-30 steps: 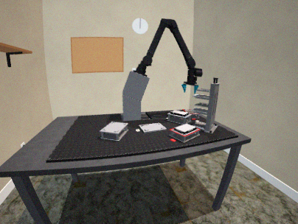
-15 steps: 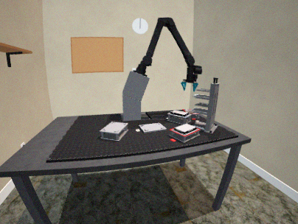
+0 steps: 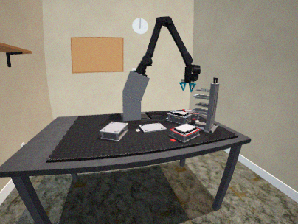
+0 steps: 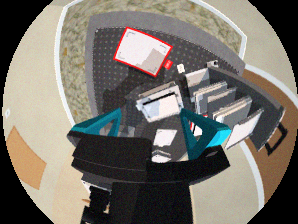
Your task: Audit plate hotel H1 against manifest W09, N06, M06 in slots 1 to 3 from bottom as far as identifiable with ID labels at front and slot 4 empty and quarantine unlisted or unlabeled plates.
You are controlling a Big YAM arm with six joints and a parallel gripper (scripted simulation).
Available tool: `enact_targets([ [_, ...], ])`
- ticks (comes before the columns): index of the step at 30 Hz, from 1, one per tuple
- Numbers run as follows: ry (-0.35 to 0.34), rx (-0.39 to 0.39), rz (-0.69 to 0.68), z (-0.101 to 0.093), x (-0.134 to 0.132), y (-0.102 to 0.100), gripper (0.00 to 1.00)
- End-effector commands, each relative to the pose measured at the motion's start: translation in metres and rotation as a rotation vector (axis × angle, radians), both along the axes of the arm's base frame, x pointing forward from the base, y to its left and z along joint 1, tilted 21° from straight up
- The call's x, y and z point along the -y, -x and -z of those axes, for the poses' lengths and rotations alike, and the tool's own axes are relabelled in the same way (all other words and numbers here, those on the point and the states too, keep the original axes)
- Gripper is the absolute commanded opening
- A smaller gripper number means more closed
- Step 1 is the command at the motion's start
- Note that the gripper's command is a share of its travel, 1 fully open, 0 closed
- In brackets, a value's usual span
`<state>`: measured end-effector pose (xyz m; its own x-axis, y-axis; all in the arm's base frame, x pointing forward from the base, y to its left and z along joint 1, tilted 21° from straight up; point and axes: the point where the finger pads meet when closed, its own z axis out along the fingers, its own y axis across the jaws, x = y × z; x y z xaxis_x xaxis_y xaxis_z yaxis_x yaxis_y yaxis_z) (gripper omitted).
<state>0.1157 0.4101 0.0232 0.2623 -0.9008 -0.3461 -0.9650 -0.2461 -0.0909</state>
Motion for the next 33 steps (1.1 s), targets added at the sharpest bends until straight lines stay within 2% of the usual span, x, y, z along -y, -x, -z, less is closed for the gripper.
enact_targets([
  [1,-0.038,-0.027,0.113,-0.009,0.005,-0.013,1.0],
  [33,-0.032,-0.263,0.721,0.018,0.076,-0.072,1.0],
])
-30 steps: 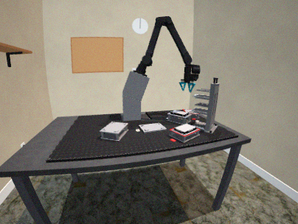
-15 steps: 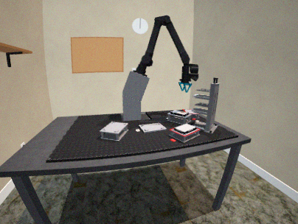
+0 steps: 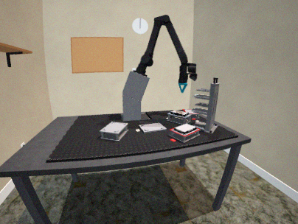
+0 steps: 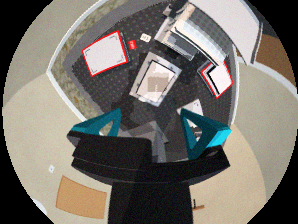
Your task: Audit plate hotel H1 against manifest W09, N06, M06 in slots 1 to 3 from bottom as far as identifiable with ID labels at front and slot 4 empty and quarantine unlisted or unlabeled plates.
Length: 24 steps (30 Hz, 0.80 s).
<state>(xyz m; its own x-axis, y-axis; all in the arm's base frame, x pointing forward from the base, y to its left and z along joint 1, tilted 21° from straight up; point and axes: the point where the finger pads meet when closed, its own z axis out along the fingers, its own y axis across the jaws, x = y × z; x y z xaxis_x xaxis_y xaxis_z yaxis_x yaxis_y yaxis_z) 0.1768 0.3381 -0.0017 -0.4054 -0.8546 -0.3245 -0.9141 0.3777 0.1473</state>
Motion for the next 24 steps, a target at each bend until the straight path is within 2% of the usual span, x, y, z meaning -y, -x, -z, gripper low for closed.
enact_targets([
  [1,-0.027,-0.018,0.109,-0.005,0.006,-0.013,1.0],
  [4,-0.018,-0.046,0.176,-0.002,0.011,-0.015,1.0],
  [6,-0.019,-0.062,0.194,-0.003,0.005,-0.007,1.0],
  [20,-0.024,-0.157,0.456,-0.004,0.007,-0.014,1.0],
  [21,-0.005,-0.164,0.449,0.007,0.006,-0.009,1.0],
  [24,-0.002,-0.163,0.442,0.018,0.003,-0.006,1.0],
])
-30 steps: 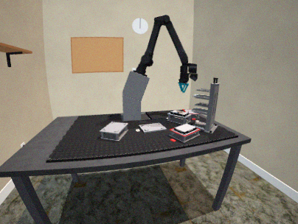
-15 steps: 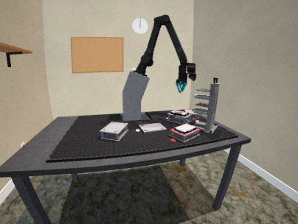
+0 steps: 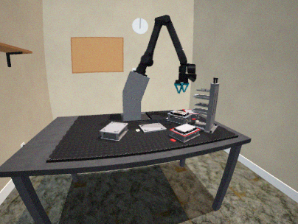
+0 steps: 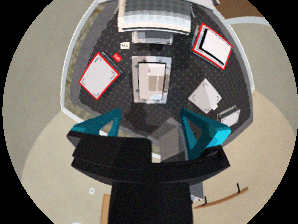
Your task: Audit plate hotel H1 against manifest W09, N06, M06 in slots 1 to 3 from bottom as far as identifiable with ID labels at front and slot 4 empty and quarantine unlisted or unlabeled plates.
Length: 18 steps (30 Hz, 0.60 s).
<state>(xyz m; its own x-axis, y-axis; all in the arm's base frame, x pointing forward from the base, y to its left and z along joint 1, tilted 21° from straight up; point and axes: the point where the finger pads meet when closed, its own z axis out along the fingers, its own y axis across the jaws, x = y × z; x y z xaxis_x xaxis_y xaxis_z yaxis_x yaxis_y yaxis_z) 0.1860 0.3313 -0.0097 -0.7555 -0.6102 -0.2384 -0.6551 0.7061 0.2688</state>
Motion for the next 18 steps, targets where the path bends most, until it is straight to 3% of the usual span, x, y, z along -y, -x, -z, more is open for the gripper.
enact_targets([
  [1,0.001,-0.013,0.029,0.013,-0.005,0.003,1.0],
  [18,-0.016,-0.004,0.03,0.055,-0.032,-0.003,1.0],
])
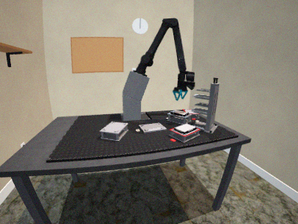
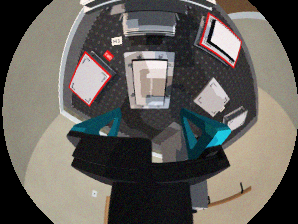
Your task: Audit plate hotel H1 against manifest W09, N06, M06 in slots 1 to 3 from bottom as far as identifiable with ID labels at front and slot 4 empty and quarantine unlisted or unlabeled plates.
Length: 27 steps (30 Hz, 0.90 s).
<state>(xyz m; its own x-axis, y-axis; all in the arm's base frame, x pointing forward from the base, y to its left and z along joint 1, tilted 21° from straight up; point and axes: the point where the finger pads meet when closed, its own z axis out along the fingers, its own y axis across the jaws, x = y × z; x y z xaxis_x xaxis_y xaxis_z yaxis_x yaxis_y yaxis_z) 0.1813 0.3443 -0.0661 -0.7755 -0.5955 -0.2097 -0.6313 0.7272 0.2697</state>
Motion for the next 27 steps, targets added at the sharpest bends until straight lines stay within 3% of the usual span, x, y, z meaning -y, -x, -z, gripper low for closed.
enact_targets([
  [1,-0.034,0.019,0.004,0.001,-0.02,-0.007,1.0],
  [14,-0.029,0.015,0.009,0.038,-0.029,-0.006,1.0],
  [16,-0.029,0.015,0.017,0.039,-0.028,-0.009,1.0],
  [18,-0.055,0.032,0.013,0.026,-0.032,-0.012,1.0],
  [27,-0.027,0.016,0.006,0.035,-0.025,-0.007,1.0],
])
